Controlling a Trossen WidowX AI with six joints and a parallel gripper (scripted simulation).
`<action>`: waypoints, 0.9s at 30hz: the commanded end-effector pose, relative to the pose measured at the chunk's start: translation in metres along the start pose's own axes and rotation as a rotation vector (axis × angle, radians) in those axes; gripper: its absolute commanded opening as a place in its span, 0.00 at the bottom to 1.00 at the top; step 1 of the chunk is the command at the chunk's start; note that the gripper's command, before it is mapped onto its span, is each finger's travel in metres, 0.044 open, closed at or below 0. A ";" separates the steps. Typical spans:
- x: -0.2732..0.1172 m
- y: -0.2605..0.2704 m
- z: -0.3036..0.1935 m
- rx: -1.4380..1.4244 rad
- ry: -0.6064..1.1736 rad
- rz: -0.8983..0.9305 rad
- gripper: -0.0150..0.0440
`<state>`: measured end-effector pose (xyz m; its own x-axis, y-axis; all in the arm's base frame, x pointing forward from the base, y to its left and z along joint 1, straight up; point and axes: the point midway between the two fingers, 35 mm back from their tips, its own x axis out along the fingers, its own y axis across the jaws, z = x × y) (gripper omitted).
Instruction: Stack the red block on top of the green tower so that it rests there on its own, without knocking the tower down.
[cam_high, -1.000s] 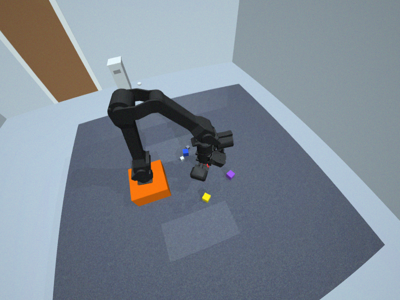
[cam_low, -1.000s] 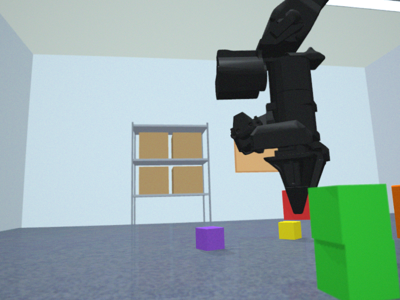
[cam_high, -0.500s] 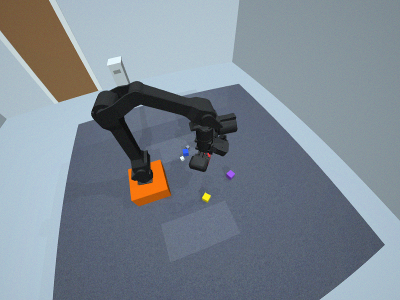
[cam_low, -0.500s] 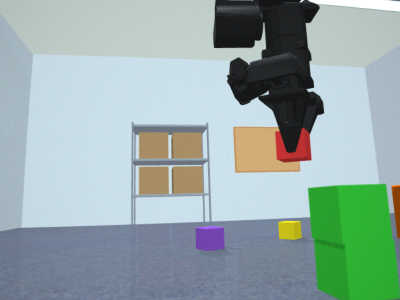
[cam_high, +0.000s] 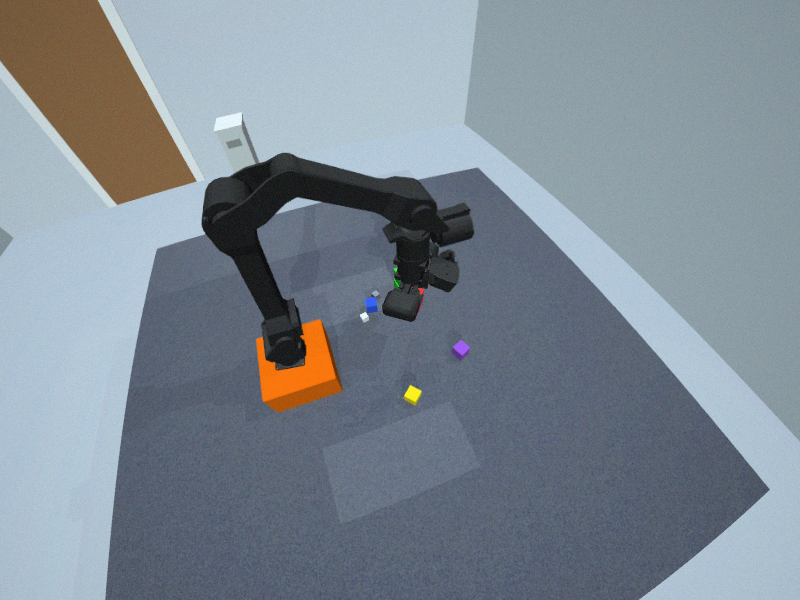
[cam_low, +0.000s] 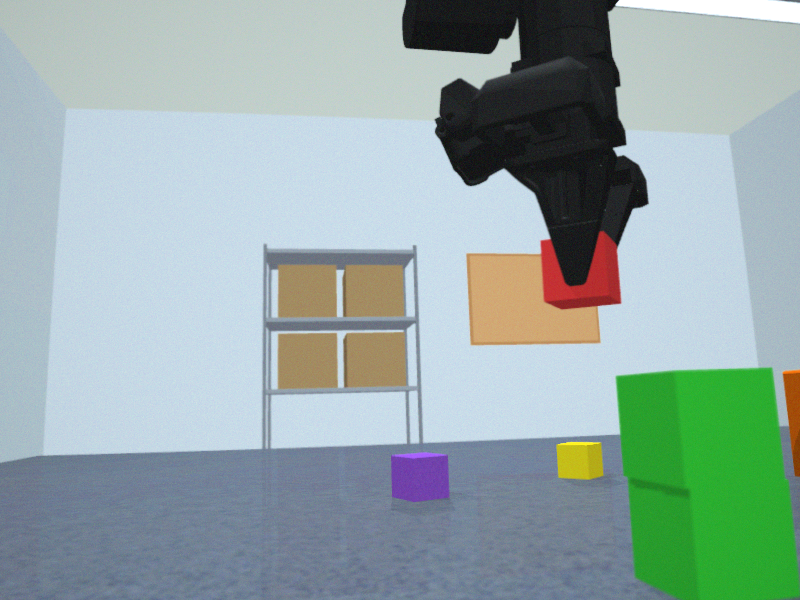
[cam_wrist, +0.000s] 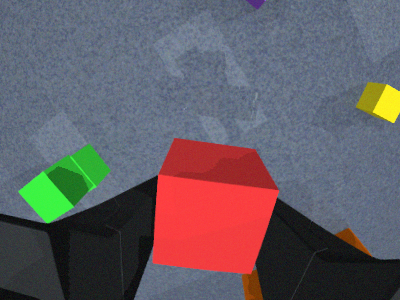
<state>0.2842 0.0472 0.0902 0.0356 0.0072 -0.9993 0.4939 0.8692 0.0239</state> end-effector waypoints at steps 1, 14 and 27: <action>0.001 0.018 -0.005 0.002 0.003 -0.004 0.25; 0.001 0.087 -0.038 -0.001 0.007 0.004 0.25; 0.010 0.128 -0.065 0.005 0.009 0.003 0.25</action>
<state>0.2909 0.1903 0.0892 0.0326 0.0203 -0.9993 0.4871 0.8727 0.0336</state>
